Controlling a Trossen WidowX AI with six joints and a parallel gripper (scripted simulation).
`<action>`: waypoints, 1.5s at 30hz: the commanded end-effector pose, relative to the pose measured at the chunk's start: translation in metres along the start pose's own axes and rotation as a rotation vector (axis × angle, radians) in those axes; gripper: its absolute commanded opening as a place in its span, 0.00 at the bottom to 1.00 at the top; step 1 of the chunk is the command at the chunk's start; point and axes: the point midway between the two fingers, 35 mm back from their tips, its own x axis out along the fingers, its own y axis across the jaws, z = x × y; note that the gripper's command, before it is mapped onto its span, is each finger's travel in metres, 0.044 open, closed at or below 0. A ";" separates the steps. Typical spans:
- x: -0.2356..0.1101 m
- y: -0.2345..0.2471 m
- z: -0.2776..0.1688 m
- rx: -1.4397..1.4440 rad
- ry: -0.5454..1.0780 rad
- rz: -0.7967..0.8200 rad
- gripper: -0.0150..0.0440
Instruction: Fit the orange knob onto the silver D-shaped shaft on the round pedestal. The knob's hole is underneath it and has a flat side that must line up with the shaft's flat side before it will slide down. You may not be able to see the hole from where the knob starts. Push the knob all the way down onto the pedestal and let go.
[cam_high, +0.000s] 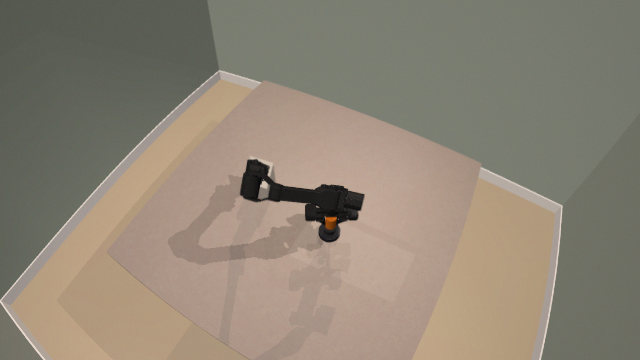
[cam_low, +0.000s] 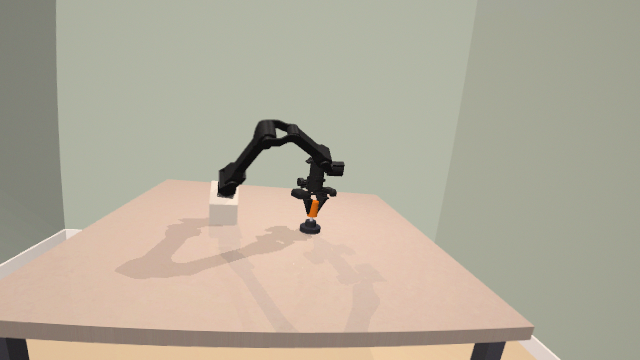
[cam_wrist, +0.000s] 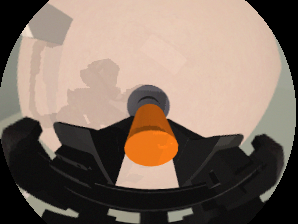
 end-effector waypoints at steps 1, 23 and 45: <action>0.000 -0.002 -0.002 -0.006 0.004 -0.005 0.25; 0.001 0.004 0.003 -0.007 0.004 -0.005 0.25; -0.003 0.001 -0.001 -0.092 0.004 -0.005 0.25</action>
